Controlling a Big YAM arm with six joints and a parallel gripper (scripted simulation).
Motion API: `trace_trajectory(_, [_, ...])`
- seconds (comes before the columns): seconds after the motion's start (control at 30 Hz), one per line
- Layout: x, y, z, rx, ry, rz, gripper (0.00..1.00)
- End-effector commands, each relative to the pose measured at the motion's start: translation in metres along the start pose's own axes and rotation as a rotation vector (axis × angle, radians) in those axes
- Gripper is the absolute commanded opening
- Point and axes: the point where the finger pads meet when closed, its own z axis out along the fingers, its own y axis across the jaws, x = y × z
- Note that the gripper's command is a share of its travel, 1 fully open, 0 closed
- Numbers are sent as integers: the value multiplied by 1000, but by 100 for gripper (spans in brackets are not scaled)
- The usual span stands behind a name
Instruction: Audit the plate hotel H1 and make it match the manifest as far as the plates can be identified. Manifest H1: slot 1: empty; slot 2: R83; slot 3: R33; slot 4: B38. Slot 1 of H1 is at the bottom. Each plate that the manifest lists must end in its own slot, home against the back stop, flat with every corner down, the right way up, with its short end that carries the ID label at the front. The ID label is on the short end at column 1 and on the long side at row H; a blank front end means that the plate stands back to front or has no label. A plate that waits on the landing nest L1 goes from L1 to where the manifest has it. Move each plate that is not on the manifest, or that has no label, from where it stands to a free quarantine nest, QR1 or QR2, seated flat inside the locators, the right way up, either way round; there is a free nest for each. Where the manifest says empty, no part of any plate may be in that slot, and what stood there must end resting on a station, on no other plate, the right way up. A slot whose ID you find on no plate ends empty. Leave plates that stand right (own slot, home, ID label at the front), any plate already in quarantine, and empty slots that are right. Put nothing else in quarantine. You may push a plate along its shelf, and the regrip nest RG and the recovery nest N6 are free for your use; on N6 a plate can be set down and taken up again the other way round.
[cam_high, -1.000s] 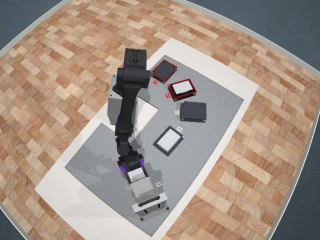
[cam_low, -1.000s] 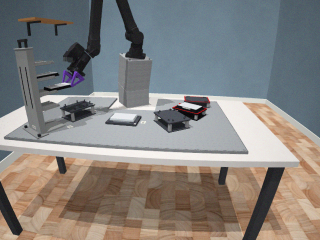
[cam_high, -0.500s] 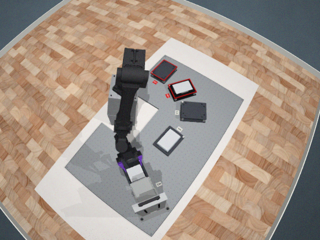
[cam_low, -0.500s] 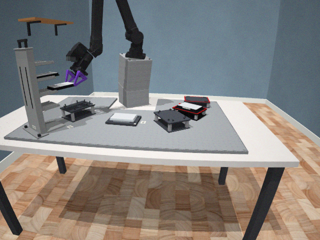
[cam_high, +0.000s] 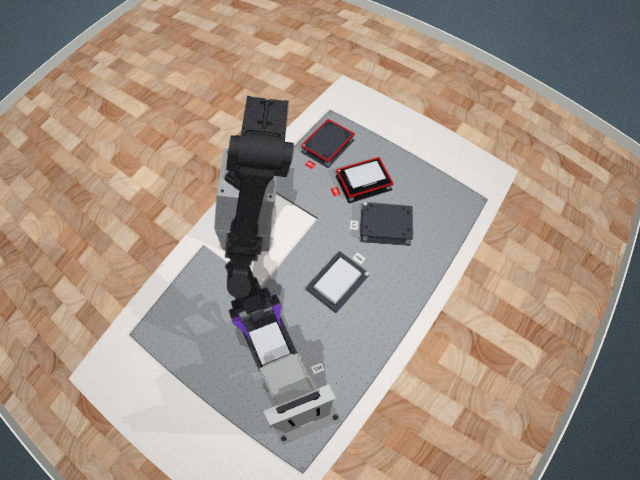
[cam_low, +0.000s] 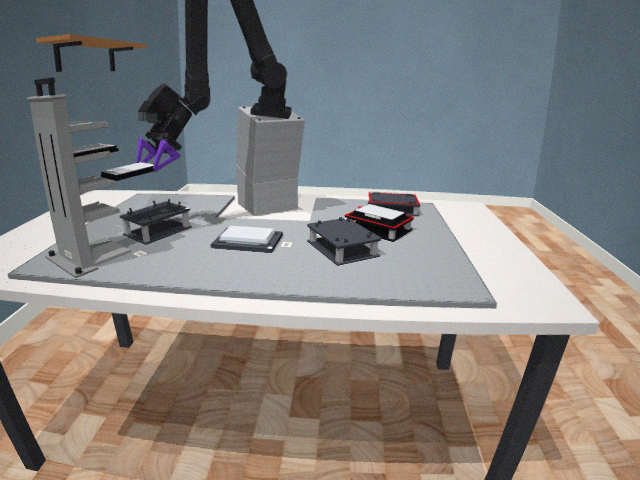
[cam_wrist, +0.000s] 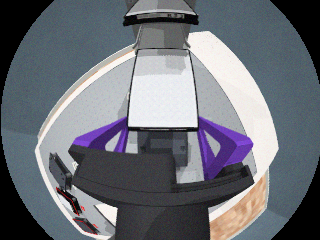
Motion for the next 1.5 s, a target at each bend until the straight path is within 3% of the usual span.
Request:
trace_trajectory(0.0, [-9, 2, -1, -4, -32, -34, 86])
trace_trajectory(0.1, [0, -4, -6, 9, -23, -16, 86])
trace_trajectory(1.03, [27, -3, -31, 8, -18, -14, 86])
trace_trajectory(1.1, [27, -3, -31, 8, -18, -14, 86])
trace_trajectory(1.13, [14, 0, -32, 2, -43, -40, 86])
trace_trajectory(1.27, [30, -3, -36, 8, -21, -16, 86])
trace_trajectory(1.33, [18, -4, -38, 12, -45, -33, 86])
trace_trajectory(1.47, [22, -2, -38, 5, -20, -20, 86])
